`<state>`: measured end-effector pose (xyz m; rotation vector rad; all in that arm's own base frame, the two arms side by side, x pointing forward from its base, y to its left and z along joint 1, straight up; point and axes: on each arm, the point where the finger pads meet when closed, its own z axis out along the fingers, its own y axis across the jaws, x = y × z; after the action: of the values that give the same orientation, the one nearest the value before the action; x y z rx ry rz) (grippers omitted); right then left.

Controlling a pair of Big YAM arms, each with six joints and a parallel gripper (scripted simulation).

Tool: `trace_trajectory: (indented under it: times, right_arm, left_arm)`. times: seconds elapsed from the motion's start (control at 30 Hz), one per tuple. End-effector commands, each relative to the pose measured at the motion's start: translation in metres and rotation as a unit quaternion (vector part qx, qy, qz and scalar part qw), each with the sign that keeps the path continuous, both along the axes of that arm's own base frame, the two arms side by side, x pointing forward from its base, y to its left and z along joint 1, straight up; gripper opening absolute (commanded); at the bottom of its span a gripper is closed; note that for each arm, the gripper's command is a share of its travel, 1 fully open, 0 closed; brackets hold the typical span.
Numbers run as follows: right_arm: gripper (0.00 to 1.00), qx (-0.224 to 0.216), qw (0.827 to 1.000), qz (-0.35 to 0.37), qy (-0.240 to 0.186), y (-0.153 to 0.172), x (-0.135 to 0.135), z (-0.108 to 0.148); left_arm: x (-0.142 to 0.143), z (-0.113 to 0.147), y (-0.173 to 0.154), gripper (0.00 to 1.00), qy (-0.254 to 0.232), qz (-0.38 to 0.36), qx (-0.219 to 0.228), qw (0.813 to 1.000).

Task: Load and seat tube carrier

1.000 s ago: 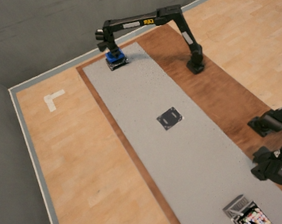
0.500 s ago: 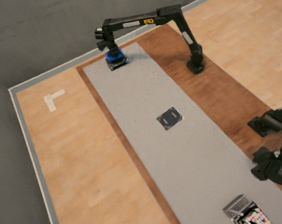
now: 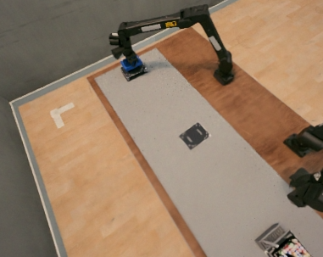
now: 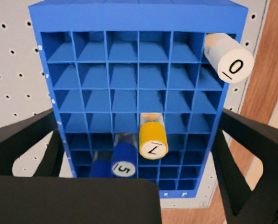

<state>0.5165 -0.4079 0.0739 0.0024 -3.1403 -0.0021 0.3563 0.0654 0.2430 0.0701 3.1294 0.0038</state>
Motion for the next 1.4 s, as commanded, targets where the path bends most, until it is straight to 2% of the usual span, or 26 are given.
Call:
trace_trajectory:
  times: [0.0,0.07,0.37,0.5,0.53,0.7,0.77,0.97,1.0,1.37]
  right_arm:
    - [0.00,-0.012,1.000,0.001,-0.015,0.004,0.007,0.019]
    - [0.00,-0.017,1.000,0.000,-0.022,-0.003,0.014,0.022]
    - [0.00,-0.018,1.000,0.000,-0.023,0.003,0.012,0.026]
    - [0.00,-0.014,1.000,-0.001,-0.018,0.005,0.008,0.022]
    - [0.00,-0.013,1.000,0.000,-0.016,-0.003,0.009,0.018]
    - [0.00,-0.013,1.000,0.000,-0.016,-0.003,0.008,0.018]
    - [0.00,-0.013,1.000,0.000,-0.017,0.007,0.007,0.021]
    - [0.00,-0.013,1.000,0.000,-0.016,-0.002,0.008,0.018]
    - [0.00,-0.013,1.000,0.000,-0.017,0.008,0.007,0.022]
    - [0.00,-0.013,1.000,0.000,-0.016,-0.002,0.008,0.018]
  left_arm:
    - [-0.004,-0.002,-0.005,0.24,0.006,-0.003,-0.001,1.000]
    - [-0.004,-0.002,-0.005,0.24,0.006,-0.003,-0.001,1.000]
    - [-0.004,-0.002,-0.005,0.24,0.006,-0.003,-0.001,1.000]
    - [-0.004,-0.002,-0.005,0.24,0.006,-0.003,-0.001,1.000]
    - [-0.004,-0.002,-0.005,0.24,0.006,-0.003,-0.001,1.000]
    - [-0.004,-0.002,-0.005,0.24,0.006,-0.003,-0.001,1.000]
    - [-0.004,-0.002,-0.005,0.24,0.006,-0.003,-0.001,1.000]
    - [-0.004,-0.002,-0.005,0.24,0.006,-0.003,-0.001,1.000]
    - [-0.004,-0.002,-0.005,0.24,0.006,-0.003,-0.001,1.000]
    - [-0.004,-0.002,-0.005,0.24,0.006,-0.003,-0.001,1.000]
